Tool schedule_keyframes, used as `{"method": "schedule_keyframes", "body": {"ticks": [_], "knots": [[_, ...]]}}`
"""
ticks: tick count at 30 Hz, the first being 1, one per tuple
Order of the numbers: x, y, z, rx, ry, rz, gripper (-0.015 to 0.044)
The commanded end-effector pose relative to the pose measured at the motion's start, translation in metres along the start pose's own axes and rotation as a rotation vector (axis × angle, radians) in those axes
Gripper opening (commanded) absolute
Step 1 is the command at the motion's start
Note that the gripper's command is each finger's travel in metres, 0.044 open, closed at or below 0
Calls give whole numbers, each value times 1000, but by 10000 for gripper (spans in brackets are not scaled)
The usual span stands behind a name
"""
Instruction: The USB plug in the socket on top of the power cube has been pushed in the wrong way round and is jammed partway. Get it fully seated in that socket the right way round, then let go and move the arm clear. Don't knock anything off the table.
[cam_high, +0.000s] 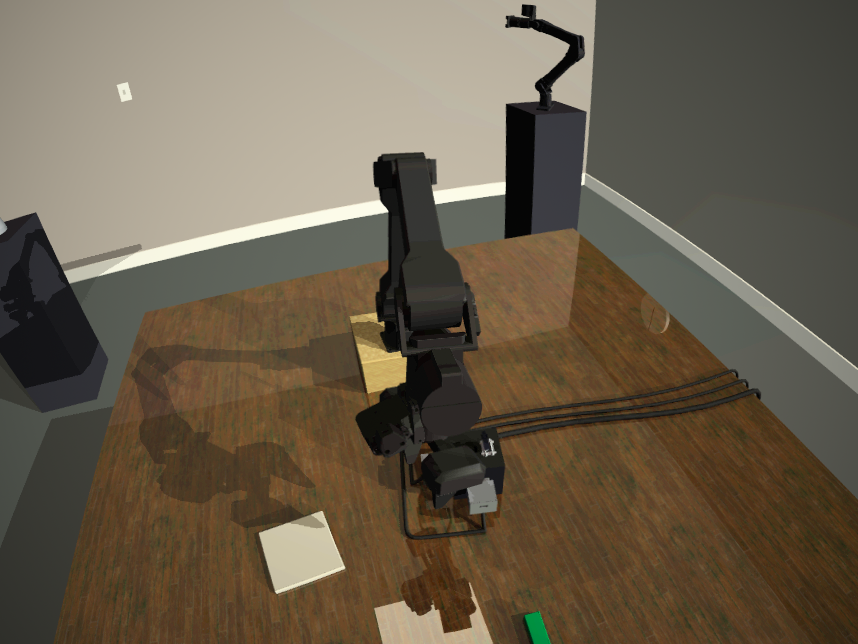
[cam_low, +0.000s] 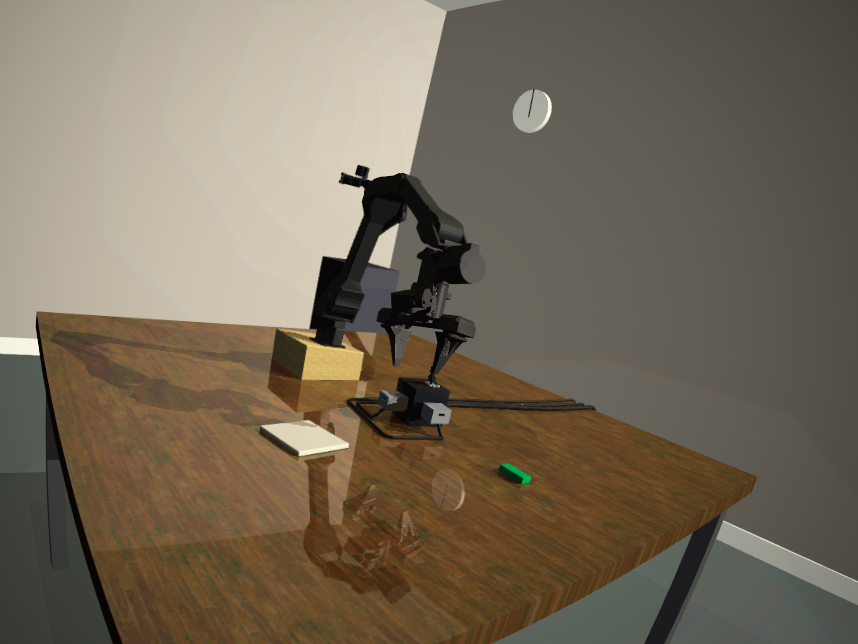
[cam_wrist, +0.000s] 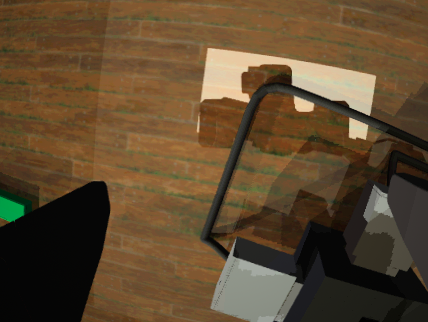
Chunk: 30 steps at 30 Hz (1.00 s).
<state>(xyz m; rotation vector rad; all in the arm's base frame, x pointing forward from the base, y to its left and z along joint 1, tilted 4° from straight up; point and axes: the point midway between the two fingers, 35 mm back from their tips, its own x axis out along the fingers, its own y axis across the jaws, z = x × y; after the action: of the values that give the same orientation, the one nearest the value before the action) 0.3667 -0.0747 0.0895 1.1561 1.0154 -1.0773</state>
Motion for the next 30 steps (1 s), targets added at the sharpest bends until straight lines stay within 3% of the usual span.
{"method": "schedule_keyframes", "body": {"ticks": [1,5,30], "knots": [[-22,-22,-69,196,127,-104,440],[-37,-43,-105,318,174,-191,440],[-24,-48,-109,323,175,-195,440]]}}
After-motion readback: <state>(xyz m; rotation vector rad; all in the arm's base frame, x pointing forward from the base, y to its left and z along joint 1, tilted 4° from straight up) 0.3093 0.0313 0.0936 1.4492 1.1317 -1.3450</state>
